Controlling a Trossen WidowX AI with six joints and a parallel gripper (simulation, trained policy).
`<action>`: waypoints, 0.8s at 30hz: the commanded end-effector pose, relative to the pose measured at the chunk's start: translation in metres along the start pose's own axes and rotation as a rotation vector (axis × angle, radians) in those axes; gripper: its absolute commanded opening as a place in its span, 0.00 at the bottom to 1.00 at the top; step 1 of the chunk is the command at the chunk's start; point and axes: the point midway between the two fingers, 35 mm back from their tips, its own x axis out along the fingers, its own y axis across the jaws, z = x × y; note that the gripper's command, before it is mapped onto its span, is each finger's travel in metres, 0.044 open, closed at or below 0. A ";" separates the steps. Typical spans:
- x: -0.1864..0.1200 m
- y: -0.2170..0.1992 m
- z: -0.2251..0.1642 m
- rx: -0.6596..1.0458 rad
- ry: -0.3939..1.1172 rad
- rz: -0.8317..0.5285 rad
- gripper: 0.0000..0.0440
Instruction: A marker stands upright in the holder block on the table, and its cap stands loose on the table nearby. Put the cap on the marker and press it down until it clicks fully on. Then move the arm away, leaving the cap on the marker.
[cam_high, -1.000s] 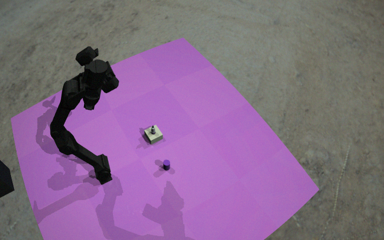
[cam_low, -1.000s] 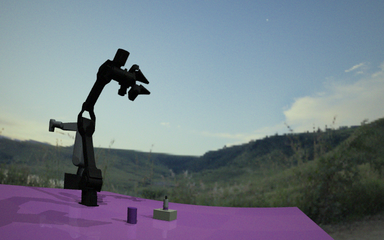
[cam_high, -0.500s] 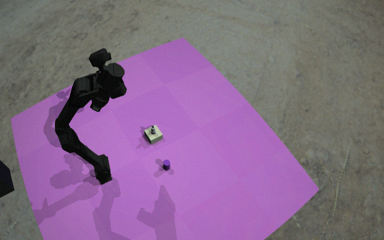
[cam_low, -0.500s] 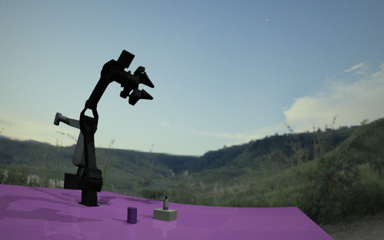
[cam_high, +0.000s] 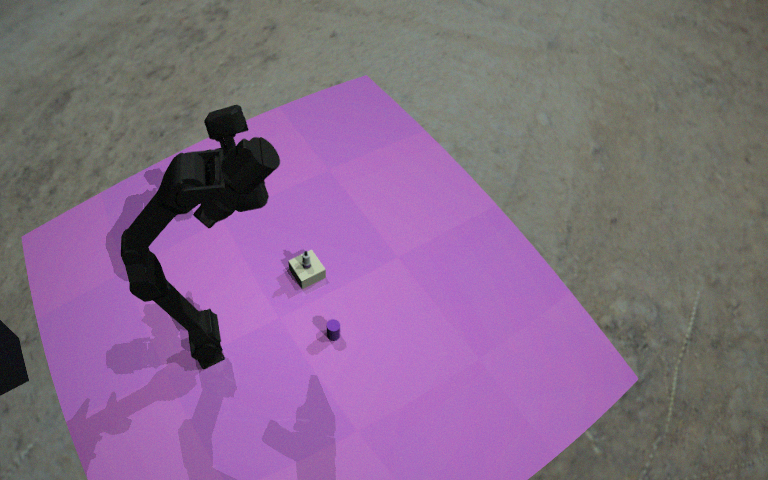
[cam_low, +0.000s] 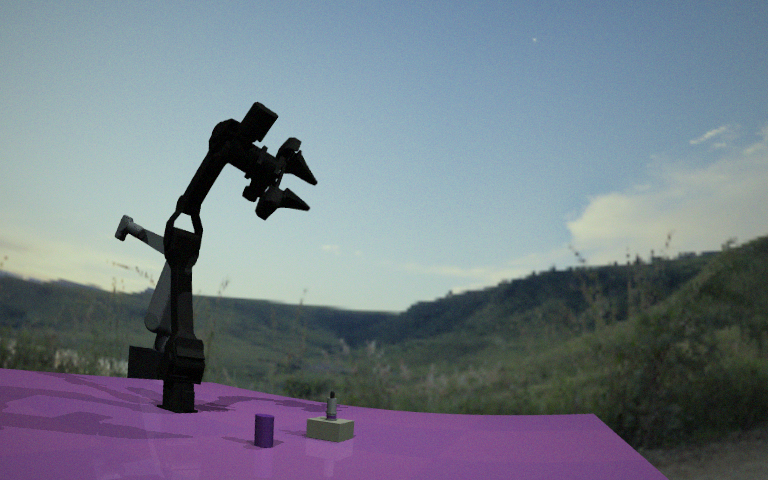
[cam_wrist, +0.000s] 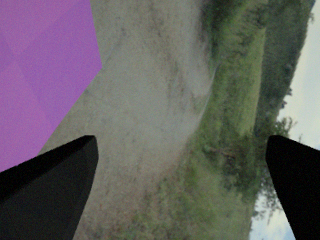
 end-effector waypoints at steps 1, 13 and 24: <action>0.002 0.009 -0.007 0.014 0.006 0.026 0.74; 0.005 0.036 -0.032 0.019 0.038 0.102 0.73; 0.006 0.061 -0.052 0.025 0.058 0.174 0.74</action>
